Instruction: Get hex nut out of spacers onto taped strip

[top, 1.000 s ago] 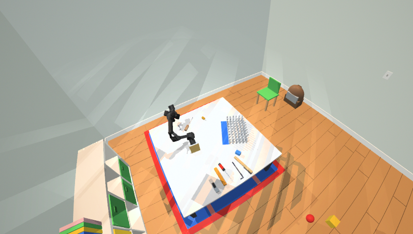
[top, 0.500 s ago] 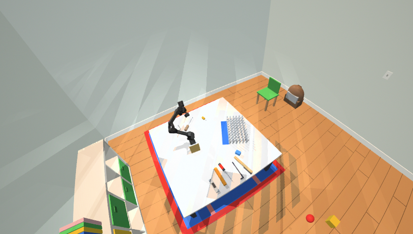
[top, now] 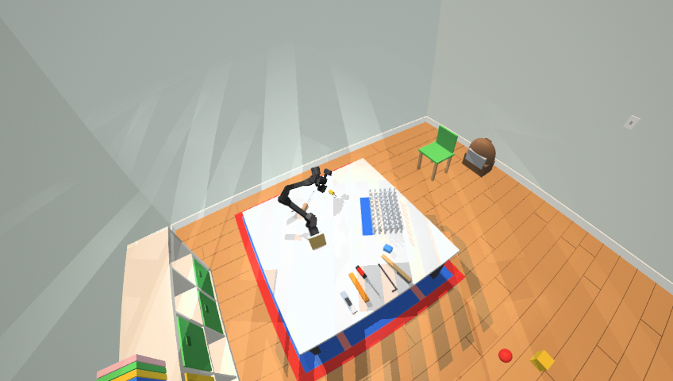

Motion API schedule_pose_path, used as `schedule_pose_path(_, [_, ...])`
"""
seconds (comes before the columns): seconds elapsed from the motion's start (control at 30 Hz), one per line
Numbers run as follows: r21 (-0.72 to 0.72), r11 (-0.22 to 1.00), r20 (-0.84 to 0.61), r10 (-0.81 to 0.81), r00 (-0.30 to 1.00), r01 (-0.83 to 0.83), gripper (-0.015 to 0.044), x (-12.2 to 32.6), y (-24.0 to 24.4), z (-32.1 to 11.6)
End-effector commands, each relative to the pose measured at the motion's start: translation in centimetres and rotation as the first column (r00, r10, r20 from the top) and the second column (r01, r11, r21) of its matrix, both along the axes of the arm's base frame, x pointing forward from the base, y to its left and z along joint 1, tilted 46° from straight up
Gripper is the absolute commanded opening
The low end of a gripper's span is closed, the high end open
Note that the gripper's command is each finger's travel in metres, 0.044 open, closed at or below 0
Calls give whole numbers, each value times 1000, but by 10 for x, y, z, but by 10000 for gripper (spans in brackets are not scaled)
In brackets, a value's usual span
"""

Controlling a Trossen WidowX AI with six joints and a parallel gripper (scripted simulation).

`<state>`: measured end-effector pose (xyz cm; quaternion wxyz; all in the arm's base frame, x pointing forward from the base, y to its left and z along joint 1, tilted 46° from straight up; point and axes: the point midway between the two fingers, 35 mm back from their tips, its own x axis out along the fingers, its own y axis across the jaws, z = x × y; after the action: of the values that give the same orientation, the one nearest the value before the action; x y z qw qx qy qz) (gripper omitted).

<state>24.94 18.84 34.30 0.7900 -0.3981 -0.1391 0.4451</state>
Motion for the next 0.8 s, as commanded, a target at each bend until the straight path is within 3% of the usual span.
schedule_pose_path(0.0, [116, 970, -273, -175, 946, 212, 440, 56, -17, -46])
schedule_pose_path(0.23, [230, 818, -597, -309, 741, 527, 440, 116, -55, -112])
schedule_pose_path(0.47, [265, 533, -835, -290, 467, 804, 440, 151, -106, -183])
schedule_pose_path(0.6, [253, 364, -909, -228, 350, 896, 440, 158, -132, -215])
schedule_pose_path(0.77, [252, 355, -912, -224, 344, 900, 440, 158, -134, -217])
